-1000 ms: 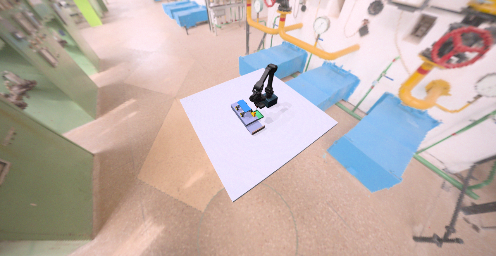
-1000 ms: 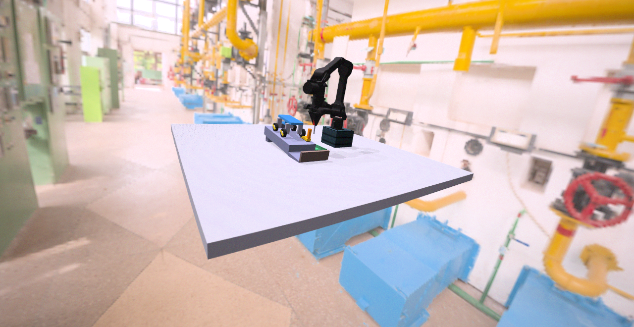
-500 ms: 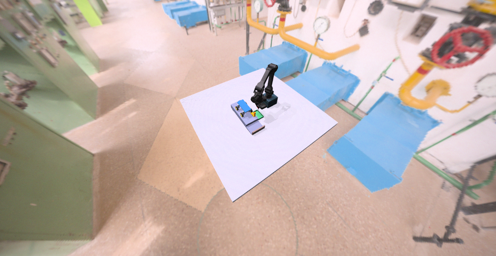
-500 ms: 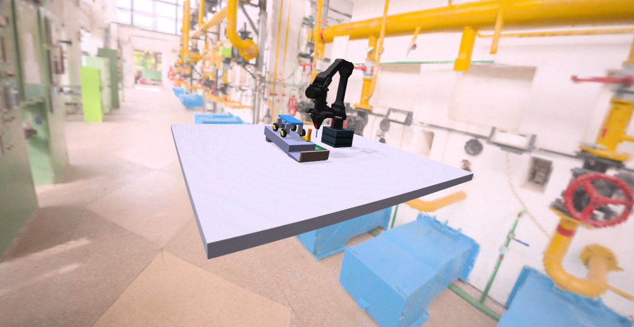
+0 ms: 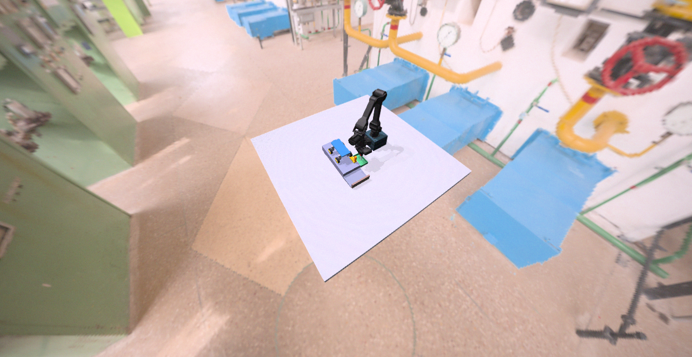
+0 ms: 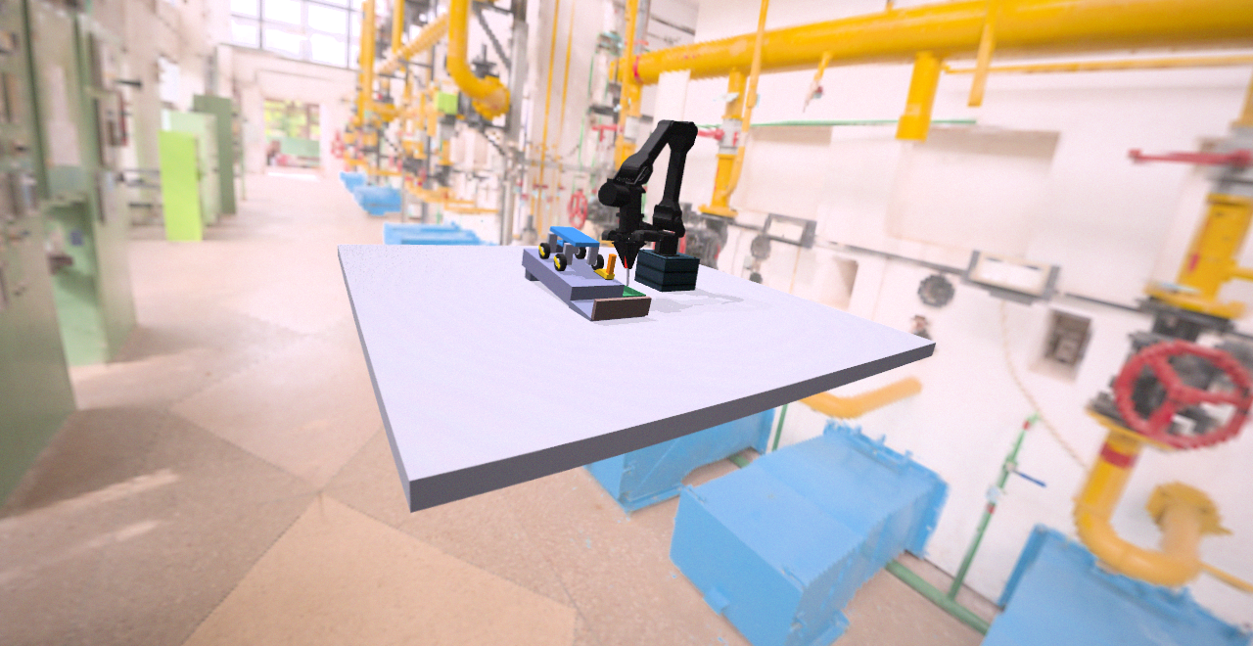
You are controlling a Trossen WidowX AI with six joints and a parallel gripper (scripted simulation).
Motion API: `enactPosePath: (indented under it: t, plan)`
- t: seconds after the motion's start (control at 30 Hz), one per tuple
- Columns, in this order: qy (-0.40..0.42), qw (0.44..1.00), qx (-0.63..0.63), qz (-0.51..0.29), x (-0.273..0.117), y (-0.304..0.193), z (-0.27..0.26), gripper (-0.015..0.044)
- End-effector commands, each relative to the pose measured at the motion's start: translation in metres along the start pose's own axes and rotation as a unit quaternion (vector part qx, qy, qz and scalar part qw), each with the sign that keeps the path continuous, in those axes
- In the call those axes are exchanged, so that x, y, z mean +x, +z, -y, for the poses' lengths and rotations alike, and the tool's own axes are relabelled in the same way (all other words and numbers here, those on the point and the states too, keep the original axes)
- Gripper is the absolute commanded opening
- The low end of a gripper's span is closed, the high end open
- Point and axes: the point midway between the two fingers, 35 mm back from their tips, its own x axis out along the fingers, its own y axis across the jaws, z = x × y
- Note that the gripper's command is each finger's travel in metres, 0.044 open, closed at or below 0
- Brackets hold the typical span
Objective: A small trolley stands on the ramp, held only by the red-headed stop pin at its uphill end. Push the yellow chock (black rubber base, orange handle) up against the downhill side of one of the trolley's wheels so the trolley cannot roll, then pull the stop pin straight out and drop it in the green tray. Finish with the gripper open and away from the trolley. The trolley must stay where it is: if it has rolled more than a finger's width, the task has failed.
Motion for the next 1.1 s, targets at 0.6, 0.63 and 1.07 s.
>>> enactPosePath:
  t: [0.6, 0.63, 1.07]
  plan:
    - [-0.004, 1.000, 0.002, 0.007, 0.031, 0.005, 0.006, 0.0184]
    - [-0.004, 1.000, 0.002, 0.007, 0.031, 0.004, 0.005, 0.0190]
    - [-0.004, 1.000, 0.002, 0.007, 0.031, 0.004, -0.002, 0.0190]
